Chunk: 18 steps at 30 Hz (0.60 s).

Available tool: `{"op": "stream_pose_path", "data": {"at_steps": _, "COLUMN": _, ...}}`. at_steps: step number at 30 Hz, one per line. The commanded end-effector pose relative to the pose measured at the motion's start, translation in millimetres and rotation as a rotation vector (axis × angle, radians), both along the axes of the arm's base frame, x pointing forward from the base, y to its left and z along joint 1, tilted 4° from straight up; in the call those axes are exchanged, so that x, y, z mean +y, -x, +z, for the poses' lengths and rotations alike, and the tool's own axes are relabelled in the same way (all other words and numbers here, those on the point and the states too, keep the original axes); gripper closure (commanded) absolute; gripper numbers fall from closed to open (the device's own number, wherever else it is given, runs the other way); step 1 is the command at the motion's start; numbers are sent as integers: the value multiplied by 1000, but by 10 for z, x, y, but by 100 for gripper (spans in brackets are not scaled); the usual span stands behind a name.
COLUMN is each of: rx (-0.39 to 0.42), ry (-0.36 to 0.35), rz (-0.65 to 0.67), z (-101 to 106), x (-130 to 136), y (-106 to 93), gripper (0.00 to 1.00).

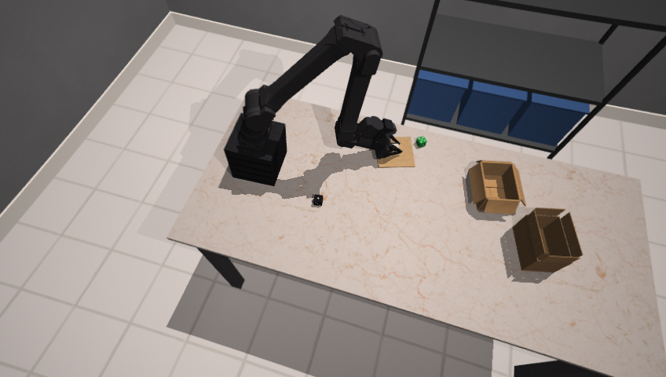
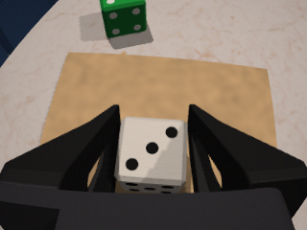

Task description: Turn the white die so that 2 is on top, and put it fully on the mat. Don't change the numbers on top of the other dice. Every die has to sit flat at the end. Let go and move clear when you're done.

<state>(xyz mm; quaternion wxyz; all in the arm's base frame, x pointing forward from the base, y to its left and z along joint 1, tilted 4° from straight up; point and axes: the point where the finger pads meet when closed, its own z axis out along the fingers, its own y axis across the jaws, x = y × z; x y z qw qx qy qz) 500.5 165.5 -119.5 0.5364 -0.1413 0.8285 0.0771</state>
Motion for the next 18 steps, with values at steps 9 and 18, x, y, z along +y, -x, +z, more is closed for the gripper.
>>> {"op": "stream_pose_path", "data": {"at_steps": 9, "rx": -17, "ry": 1, "rz": -8, "z": -26, "x": -58, "y": -64, "gripper": 55}}
{"op": "stream_pose_path", "data": {"at_steps": 18, "rx": -17, "ry": 1, "rz": -8, "z": -26, "x": -58, "y": -64, "gripper": 55}}
